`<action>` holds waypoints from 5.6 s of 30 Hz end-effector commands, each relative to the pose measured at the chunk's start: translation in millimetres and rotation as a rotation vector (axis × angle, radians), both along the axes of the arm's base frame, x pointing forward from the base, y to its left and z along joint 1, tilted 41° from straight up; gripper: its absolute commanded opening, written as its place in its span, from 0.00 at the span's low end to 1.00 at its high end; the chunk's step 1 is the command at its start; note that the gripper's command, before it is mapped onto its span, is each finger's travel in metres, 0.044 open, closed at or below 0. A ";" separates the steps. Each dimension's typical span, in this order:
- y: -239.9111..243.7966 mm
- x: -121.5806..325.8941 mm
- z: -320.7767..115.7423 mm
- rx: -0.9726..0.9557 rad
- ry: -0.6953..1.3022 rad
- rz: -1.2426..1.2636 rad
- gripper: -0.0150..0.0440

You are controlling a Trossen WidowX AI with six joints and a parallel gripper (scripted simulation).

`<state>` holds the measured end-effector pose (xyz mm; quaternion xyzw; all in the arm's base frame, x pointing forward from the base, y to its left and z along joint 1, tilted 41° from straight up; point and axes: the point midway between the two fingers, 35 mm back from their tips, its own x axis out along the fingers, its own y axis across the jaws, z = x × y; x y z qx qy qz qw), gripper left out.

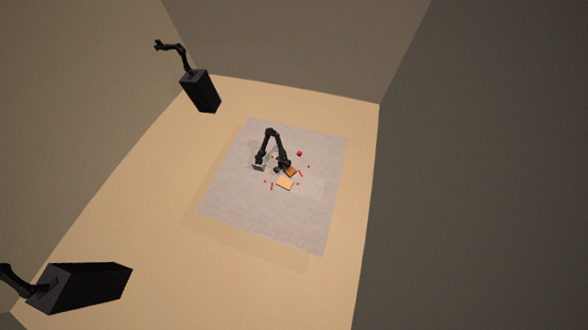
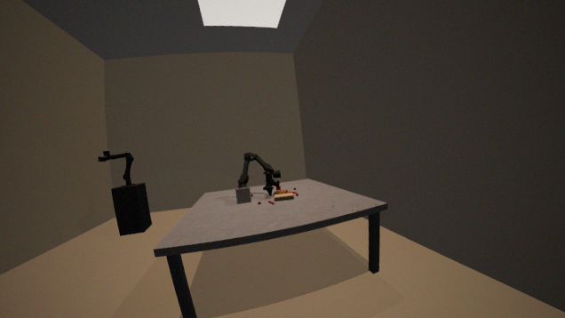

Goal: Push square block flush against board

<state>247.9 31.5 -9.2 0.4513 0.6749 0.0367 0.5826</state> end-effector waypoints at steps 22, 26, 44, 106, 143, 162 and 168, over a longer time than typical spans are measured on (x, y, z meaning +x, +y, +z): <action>-10.4 21.9 -4.5 0.000 -0.011 -0.016 0.25; -12.3 25.3 -5.4 0.000 -0.012 -0.016 0.25; -20.6 40.8 -9.7 -0.001 -0.012 -0.016 0.25; -13.3 31.9 -3.5 -0.003 -0.011 -0.010 0.25; -29.7 87.9 64.4 -0.098 -0.629 0.702 0.25; -7.5 126.2 86.2 -0.158 -1.059 1.198 0.25; -2.9 130.3 86.1 -0.164 -1.103 1.248 0.25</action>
